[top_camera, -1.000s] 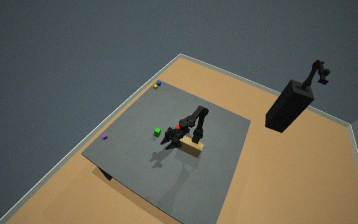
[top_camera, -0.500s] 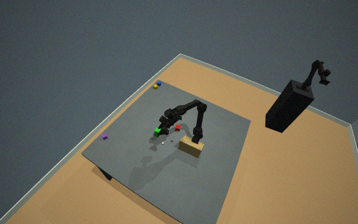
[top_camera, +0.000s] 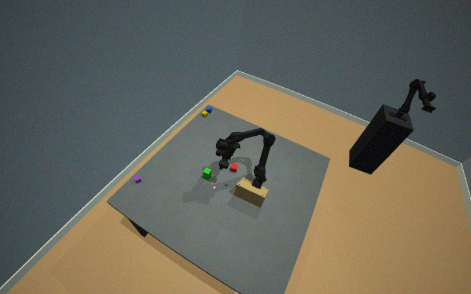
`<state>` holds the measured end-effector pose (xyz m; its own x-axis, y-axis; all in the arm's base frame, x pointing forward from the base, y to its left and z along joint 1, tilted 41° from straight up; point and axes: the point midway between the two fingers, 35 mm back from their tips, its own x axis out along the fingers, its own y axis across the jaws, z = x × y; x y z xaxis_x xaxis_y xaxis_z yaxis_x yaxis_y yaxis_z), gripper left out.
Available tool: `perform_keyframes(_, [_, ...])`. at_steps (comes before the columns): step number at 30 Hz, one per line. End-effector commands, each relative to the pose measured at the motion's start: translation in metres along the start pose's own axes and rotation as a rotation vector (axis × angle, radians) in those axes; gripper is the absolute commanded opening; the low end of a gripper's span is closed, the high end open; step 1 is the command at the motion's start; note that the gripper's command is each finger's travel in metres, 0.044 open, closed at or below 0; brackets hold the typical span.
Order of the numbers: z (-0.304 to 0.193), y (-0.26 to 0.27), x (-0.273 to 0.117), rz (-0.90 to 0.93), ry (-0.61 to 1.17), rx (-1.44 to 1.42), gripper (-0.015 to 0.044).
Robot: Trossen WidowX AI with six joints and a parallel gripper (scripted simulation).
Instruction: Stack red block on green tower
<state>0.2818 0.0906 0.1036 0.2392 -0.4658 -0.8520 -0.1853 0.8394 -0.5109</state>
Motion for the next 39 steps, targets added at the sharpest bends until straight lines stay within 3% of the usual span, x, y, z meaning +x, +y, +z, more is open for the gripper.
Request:
perform_keyframes(1, [-0.023, -0.028, 0.007, -0.041, 0.085, -0.018, 0.044])
perform_keyframes(11, [-0.086, -0.098, 0.015, -0.143, 0.324, -0.029, 0.044])
perform_keyframes(19, [-0.088, -0.101, 0.02, -0.143, 0.327, -0.029, 0.044])
perform_keyframes(28, [-0.105, -0.111, 0.07, -0.146, 0.326, -0.028, 0.044])
perform_keyframes(39, [-0.107, -0.114, 0.08, -0.145, 0.326, -0.028, 0.044])
